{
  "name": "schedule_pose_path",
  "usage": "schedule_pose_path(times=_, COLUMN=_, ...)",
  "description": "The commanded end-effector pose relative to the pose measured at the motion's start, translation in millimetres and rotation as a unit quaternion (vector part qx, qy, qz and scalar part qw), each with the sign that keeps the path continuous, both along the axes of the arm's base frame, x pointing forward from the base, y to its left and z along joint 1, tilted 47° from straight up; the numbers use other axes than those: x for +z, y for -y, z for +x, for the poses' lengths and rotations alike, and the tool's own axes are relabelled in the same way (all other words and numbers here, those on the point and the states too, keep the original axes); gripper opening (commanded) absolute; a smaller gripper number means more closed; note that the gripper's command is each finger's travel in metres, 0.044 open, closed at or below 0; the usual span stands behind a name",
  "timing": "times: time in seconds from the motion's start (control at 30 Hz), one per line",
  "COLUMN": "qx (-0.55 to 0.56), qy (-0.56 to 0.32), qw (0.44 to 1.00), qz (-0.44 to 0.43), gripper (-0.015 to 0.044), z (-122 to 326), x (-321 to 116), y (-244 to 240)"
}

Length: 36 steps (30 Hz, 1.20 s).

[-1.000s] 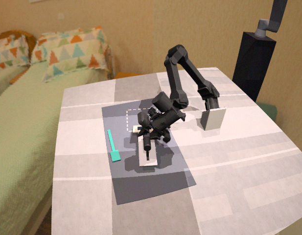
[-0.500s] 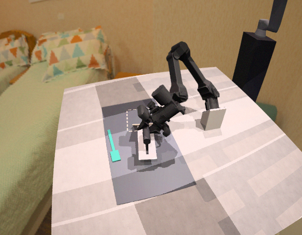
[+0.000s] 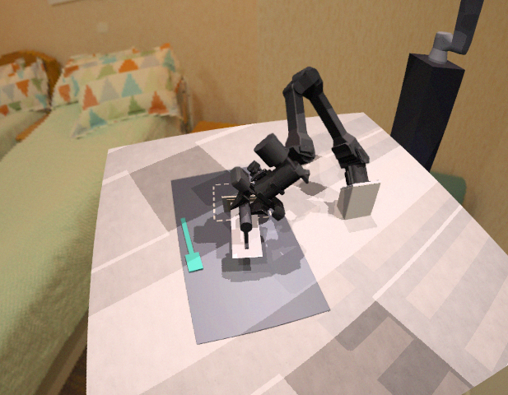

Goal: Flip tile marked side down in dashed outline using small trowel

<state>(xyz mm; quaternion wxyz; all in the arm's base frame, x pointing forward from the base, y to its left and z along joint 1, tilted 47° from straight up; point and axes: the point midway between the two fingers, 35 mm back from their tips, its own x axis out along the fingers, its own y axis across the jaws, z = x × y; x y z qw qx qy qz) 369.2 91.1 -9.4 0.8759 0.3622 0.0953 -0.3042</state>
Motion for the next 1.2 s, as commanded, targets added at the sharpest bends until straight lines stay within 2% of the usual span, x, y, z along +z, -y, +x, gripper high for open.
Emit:
schedule_pose_path(times=0.0, qx=0.004, qy=0.004, qw=1.0, qz=0.003, gripper=0.0, z=0.6, x=8.6, y=1.2)
schedule_pose_path(times=0.77, qx=0.004, qy=0.003, qw=1.0, qz=0.002, gripper=0.0, z=-0.8, x=28.7, y=28.2)
schedule_pose_path(times=1.17, qx=0.006, qy=-0.001, qw=1.0, qz=0.001, gripper=0.0, z=1.0, x=13.1, y=-17.3)
